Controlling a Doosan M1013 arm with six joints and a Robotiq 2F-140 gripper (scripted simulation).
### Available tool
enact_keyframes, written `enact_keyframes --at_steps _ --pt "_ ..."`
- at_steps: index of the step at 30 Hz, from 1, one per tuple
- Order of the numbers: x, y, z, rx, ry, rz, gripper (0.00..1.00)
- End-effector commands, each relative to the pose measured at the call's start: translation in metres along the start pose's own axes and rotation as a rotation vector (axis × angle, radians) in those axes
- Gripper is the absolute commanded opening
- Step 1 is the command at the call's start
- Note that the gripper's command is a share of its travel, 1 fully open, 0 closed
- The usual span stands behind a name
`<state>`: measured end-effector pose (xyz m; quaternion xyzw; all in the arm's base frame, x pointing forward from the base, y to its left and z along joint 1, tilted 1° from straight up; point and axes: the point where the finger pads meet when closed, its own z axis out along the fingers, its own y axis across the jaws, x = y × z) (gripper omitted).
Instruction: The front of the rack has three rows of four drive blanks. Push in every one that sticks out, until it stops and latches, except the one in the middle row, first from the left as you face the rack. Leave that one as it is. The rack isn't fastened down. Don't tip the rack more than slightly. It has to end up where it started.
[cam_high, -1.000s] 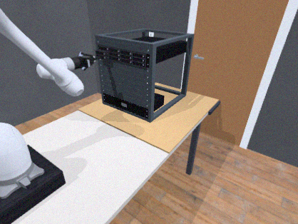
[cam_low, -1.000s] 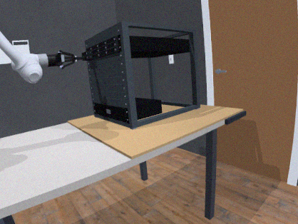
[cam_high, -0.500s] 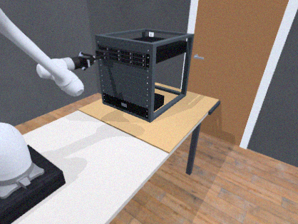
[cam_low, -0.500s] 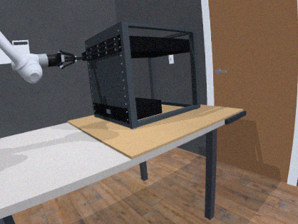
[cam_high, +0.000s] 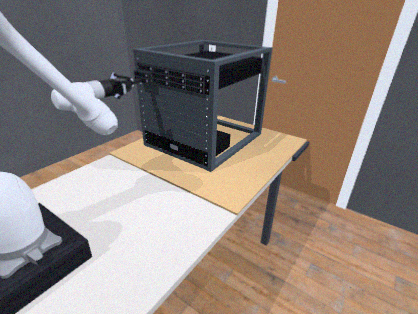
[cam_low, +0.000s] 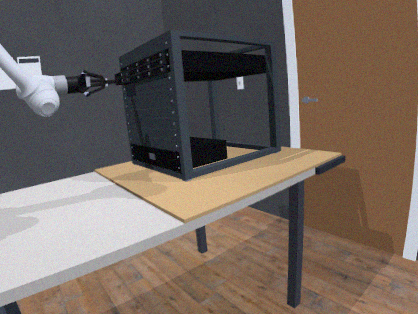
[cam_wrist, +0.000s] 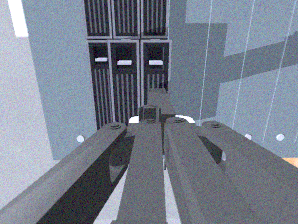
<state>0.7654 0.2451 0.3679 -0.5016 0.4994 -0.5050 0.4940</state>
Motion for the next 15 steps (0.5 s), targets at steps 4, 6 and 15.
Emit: enact_keyframes --at_steps 4,6,15 --pt "0.0000 -0.0008 0.0027 0.001 0.000 0.000 0.10" --pt "0.0000 -0.0008 0.0059 0.001 0.000 0.000 0.10" --pt "0.0000 -0.0008 0.0101 0.001 0.000 0.000 0.10"
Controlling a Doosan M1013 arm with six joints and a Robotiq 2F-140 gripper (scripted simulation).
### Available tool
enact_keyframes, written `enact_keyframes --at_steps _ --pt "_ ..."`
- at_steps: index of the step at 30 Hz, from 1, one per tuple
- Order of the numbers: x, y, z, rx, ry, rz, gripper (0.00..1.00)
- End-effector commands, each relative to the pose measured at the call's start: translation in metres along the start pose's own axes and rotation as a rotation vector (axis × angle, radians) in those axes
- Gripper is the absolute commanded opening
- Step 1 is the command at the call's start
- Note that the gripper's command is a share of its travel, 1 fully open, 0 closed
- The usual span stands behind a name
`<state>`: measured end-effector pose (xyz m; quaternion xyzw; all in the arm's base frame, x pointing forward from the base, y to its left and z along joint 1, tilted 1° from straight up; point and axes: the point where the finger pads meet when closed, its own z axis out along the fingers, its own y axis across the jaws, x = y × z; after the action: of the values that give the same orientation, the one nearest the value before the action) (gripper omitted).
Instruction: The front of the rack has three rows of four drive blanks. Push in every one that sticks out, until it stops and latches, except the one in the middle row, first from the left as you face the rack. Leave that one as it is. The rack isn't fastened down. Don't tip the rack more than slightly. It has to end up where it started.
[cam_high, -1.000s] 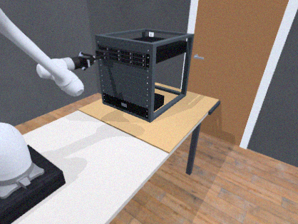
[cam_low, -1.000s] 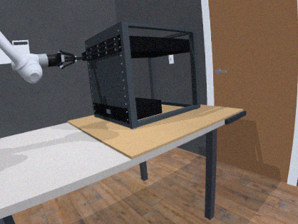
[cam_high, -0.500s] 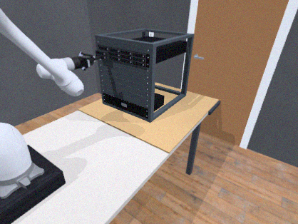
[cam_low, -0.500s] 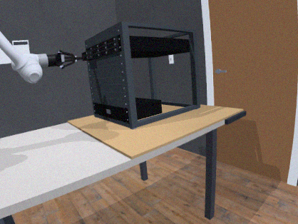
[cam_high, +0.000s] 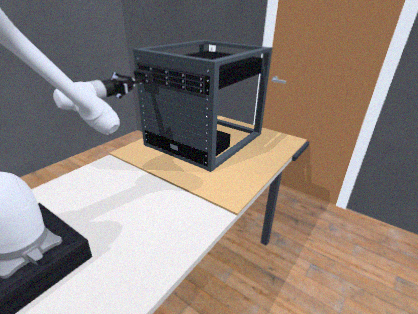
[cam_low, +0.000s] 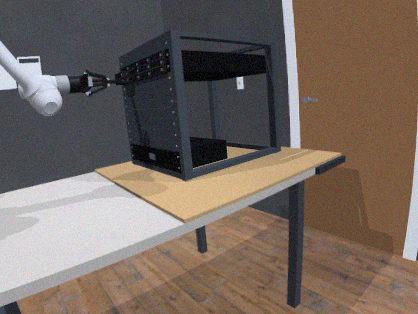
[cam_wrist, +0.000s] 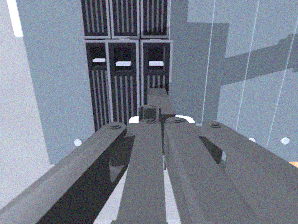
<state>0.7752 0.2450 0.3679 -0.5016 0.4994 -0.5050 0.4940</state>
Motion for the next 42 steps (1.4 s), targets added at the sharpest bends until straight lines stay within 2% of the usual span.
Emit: enact_keyframes --at_steps 1,42 --pt "0.000 -0.001 0.000 0.001 0.000 0.000 0.10" --pt "0.000 -0.001 0.020 0.001 0.000 0.000 0.10"
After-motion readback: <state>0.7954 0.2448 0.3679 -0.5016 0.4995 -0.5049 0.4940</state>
